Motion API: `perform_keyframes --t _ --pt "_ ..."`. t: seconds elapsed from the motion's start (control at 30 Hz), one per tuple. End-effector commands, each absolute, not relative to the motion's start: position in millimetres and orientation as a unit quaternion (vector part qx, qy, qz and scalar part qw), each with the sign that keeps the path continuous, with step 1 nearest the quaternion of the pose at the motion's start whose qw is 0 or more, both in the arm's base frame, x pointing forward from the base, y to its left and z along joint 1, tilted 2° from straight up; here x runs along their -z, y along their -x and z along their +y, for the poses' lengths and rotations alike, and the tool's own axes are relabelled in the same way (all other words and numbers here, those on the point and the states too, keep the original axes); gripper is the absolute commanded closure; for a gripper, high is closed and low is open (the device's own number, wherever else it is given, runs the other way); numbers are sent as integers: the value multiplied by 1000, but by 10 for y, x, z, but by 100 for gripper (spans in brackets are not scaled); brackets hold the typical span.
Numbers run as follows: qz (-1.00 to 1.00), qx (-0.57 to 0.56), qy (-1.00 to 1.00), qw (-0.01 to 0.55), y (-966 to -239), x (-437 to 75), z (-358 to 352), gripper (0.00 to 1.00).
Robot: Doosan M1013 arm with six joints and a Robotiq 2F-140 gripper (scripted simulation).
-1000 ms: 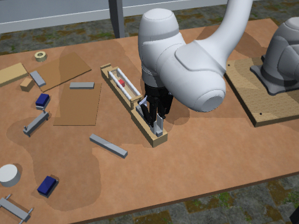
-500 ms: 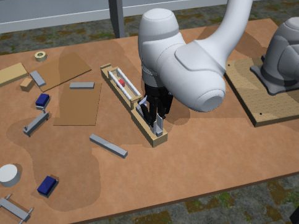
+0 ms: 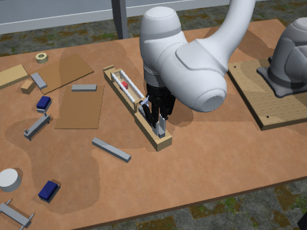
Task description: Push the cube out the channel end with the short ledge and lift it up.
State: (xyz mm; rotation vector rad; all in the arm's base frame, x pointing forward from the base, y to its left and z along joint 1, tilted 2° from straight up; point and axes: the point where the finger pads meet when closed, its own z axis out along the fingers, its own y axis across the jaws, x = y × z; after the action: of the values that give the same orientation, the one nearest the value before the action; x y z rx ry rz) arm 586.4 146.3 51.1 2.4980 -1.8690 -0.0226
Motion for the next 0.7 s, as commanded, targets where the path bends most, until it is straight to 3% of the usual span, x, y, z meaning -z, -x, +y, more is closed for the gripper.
perform_keyframes --t 0.0,0.67 --pt "-596 7 -803 13 -5856 -472 1380 100" --pt "-596 7 -803 13 -5980 -475 895 100"
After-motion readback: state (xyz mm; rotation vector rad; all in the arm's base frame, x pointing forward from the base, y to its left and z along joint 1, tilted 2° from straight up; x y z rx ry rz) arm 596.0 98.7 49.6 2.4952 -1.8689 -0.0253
